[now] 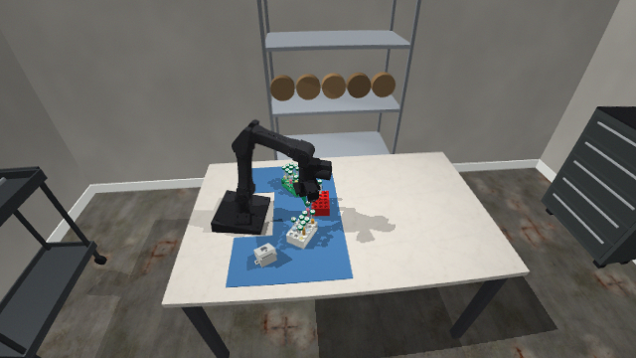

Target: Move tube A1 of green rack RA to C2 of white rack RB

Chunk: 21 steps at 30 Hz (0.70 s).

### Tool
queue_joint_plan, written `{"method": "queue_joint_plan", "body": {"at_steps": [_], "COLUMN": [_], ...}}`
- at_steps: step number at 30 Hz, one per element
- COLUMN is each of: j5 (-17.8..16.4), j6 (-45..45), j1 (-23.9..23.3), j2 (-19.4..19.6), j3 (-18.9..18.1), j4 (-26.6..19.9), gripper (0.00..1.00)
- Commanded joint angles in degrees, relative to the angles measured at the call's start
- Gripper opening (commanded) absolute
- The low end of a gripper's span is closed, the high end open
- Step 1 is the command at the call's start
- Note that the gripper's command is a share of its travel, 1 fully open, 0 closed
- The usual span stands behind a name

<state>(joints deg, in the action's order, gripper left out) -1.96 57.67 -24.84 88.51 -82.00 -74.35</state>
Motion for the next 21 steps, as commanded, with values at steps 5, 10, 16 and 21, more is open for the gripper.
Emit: {"method": "queue_joint_plan", "body": {"at_steps": [5, 10, 16, 21], "j5": [0.2, 0.2, 0.2, 0.2], "j6": [-0.1, -0.1, -0.1, -0.2], "j1": [-0.1, -0.1, -0.2, -0.2], "j2": [-0.6, -0.6, -0.4, -0.5], "j3": [-2.1, -2.8, -4.3, -5.4], "j4": [-2.1, -2.7, -4.1, -5.3], "gripper": [0.0, 0.0, 0.0, 0.0]}}
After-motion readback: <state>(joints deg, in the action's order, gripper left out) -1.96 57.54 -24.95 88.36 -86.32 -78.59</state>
